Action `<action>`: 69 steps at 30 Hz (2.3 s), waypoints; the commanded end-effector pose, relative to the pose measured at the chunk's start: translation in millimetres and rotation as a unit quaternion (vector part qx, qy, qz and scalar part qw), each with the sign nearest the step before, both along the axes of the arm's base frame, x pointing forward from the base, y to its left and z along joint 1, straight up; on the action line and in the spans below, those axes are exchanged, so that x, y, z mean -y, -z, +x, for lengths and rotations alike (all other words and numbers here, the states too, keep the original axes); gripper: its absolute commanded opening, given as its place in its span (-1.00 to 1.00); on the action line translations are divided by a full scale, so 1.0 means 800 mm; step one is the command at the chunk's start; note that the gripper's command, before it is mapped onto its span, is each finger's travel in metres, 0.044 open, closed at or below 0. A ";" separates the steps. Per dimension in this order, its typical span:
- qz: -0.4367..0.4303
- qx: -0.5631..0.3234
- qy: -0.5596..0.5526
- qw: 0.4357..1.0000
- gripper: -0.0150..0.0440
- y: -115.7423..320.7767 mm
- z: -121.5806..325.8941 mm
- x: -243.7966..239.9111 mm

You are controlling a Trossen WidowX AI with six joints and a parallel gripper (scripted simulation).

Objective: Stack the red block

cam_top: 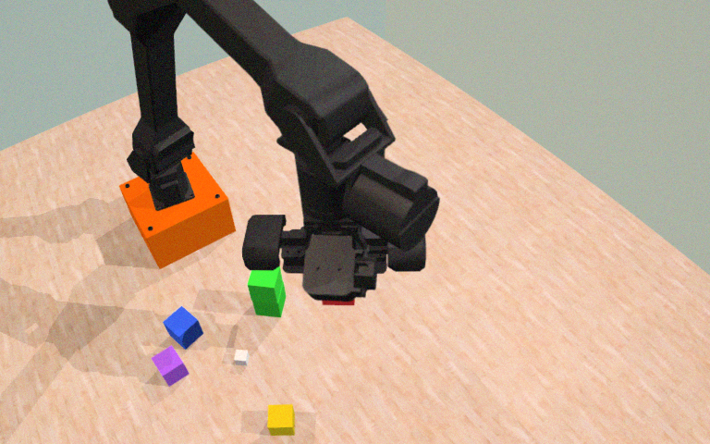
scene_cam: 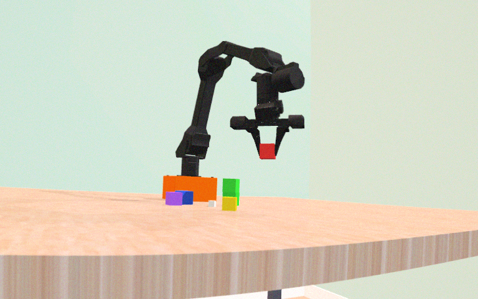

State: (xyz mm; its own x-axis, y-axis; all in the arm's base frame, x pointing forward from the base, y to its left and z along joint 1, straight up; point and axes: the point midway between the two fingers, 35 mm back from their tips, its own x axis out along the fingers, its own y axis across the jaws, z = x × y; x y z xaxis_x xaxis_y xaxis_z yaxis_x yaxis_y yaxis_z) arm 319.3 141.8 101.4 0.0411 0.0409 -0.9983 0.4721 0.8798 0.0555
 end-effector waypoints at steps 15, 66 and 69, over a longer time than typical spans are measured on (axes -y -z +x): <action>-0.009 -0.006 -0.001 1.000 -0.49 0.003 -0.078 0.050; -0.017 -0.011 0.000 1.000 -0.49 0.073 -0.127 0.076; -0.017 -0.011 0.000 1.000 -0.49 0.073 -0.127 0.076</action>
State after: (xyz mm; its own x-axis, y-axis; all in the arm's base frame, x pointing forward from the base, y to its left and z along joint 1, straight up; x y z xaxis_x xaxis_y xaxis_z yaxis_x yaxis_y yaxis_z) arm 217.5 81.6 43.0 0.0167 0.0121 -0.9998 0.4750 0.8798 0.0186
